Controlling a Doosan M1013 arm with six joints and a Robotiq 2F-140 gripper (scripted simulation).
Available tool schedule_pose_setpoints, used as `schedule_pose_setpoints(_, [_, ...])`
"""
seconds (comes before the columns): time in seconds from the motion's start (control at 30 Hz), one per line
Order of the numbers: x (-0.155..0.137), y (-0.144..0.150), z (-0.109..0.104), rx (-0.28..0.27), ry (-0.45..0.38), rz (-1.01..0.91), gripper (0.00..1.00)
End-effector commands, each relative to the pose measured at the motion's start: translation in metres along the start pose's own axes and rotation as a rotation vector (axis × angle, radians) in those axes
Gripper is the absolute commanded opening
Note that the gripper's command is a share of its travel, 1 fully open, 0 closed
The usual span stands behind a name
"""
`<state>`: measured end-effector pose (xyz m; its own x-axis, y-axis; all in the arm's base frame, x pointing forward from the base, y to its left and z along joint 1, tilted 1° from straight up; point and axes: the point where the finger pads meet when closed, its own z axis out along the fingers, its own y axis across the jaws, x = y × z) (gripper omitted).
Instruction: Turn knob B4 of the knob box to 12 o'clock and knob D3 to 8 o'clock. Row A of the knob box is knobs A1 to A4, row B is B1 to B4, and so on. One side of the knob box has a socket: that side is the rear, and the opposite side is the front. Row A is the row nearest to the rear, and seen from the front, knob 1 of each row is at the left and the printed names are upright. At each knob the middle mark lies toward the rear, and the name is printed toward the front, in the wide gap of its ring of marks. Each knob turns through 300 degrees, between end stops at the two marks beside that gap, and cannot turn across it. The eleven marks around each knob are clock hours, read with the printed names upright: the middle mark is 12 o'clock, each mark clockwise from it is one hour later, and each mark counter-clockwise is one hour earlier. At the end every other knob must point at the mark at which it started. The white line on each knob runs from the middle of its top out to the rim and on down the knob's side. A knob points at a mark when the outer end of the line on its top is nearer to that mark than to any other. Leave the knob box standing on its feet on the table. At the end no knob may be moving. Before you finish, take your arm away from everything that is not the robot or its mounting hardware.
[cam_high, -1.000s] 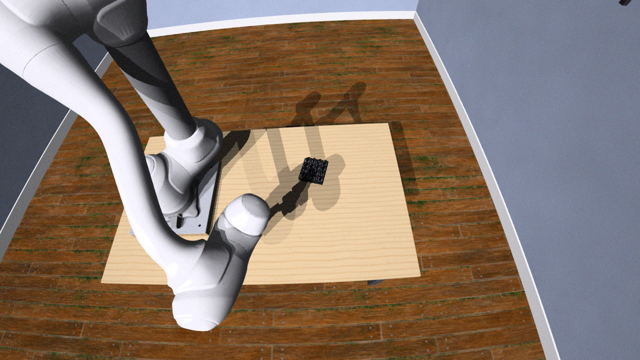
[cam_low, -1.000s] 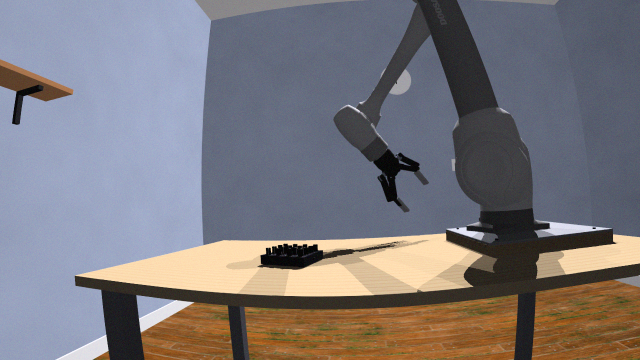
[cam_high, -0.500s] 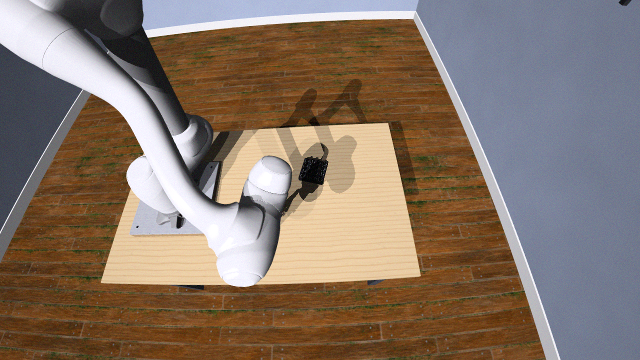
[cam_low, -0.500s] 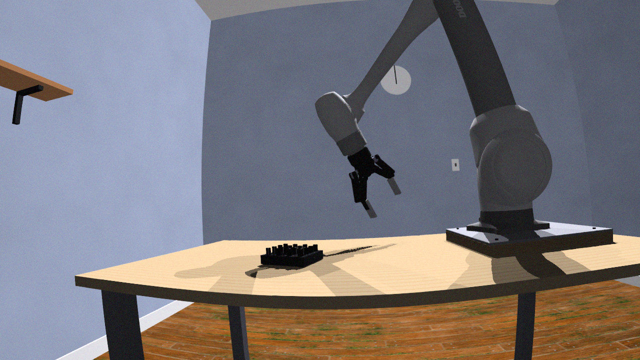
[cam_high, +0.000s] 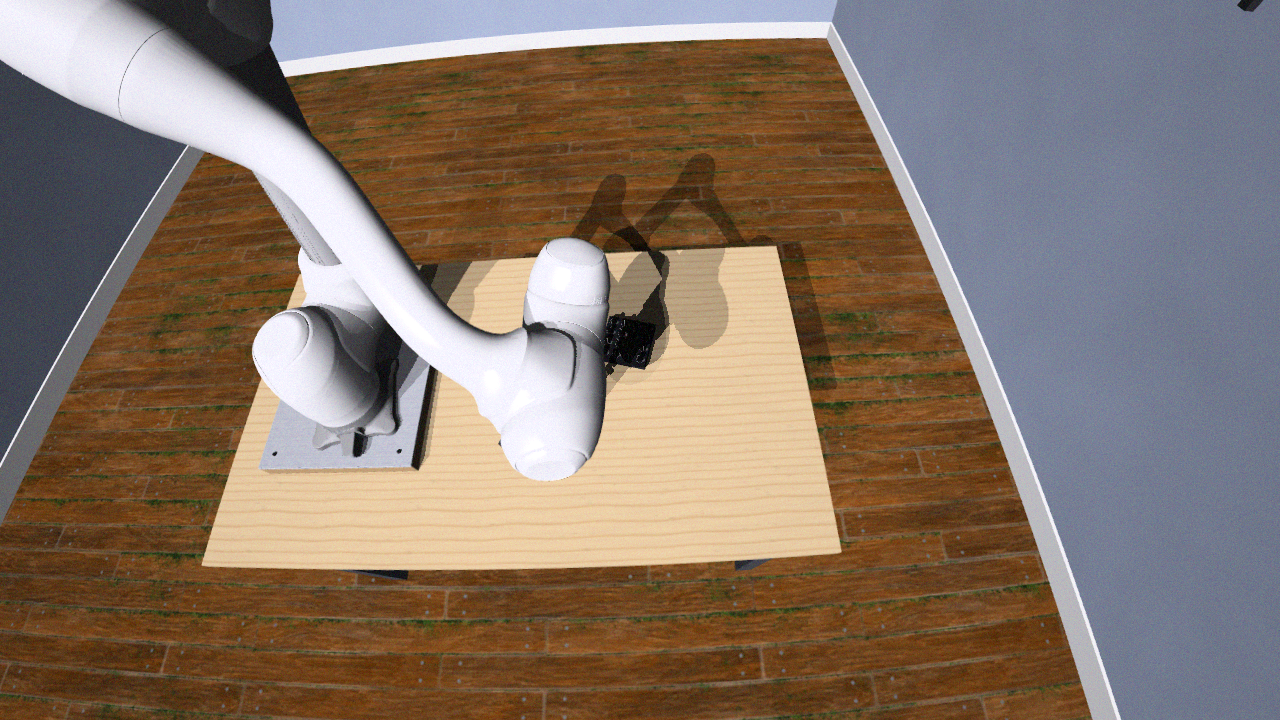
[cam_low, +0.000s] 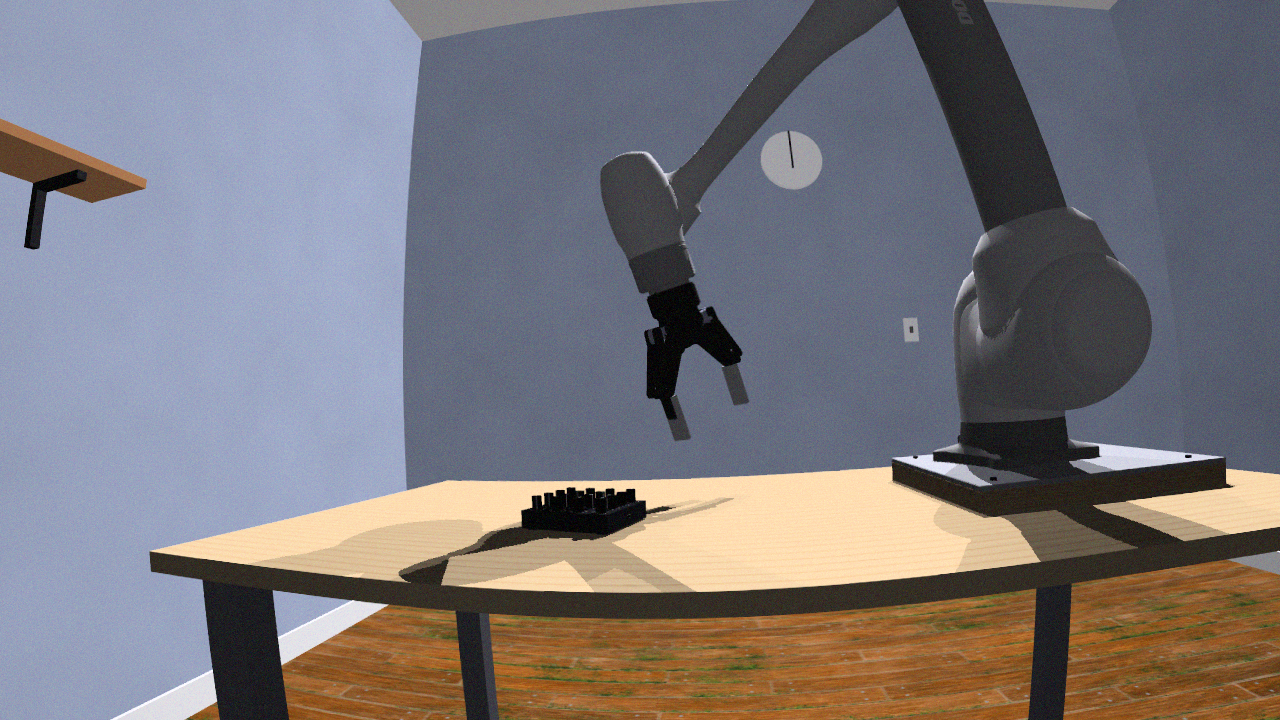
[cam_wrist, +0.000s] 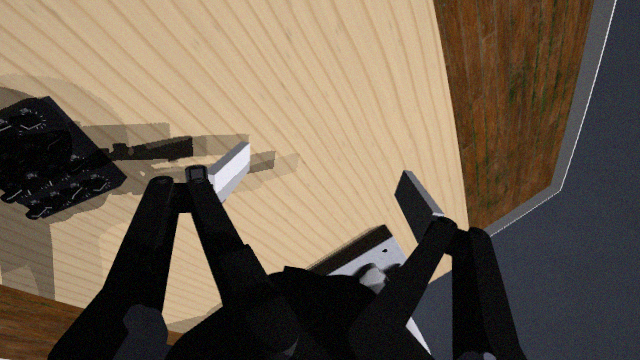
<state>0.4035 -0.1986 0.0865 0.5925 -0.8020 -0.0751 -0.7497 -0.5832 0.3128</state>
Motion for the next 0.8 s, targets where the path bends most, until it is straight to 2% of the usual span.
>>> schedule_pose_setpoints(0.0, [-0.005, -0.041, -0.012, 0.049, 0.023, -0.038, 1.0])
schedule_pose_setpoints(0.37, [-0.038, -0.147, -0.051, 0.185, 0.075, -0.146, 1.0])
schedule_pose_setpoints(0.43, [-0.038, -0.147, -0.051, 0.185, 0.075, -0.146, 1.0])
schedule_pose_setpoints(0.53, [-0.056, -0.185, -0.066, 0.236, 0.091, -0.187, 1.0])
schedule_pose_setpoints(0.77, [-0.082, -0.232, -0.086, 0.3, 0.107, -0.238, 1.0])
